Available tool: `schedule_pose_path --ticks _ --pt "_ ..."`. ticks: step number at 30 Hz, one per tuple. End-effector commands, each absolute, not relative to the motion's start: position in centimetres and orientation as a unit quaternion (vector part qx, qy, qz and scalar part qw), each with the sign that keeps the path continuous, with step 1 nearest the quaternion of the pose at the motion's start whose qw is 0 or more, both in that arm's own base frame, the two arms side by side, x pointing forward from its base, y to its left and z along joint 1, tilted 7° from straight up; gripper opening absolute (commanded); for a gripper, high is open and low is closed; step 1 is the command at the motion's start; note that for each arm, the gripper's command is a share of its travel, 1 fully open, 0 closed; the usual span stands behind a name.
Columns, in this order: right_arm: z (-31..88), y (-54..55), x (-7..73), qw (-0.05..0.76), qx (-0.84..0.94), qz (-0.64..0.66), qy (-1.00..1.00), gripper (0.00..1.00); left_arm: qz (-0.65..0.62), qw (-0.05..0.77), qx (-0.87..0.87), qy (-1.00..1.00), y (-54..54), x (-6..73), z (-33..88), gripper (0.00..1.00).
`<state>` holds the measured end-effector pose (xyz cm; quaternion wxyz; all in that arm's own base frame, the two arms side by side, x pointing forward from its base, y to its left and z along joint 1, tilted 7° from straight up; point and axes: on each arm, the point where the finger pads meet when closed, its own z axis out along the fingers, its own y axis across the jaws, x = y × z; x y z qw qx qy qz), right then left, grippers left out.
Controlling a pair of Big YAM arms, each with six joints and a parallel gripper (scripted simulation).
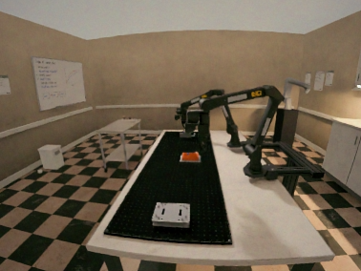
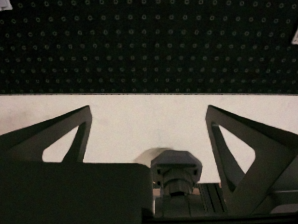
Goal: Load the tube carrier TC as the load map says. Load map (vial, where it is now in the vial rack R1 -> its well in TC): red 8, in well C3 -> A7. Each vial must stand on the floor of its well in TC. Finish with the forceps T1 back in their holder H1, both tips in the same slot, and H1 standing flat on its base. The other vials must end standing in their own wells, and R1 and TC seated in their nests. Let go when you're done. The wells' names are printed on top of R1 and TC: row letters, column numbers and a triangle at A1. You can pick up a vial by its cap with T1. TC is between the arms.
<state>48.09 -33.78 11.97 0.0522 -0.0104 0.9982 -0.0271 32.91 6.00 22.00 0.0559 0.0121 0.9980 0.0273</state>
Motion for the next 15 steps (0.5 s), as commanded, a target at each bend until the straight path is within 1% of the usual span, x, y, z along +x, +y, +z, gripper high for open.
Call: schedule_pose_path --ticks 1,15 --pt "14.8 -34.3 49.6 0.074 -0.011 -0.041 0.996 0.08 0.030 0.072 0.017 0.997 6.3 34.7 23.9 1.00" --pt "16.3 -34.3 49.5 0.078 -0.011 -0.044 0.996 0.08 0.030 0.072 0.017 0.997 6.3 34.7 23.9 1.00"
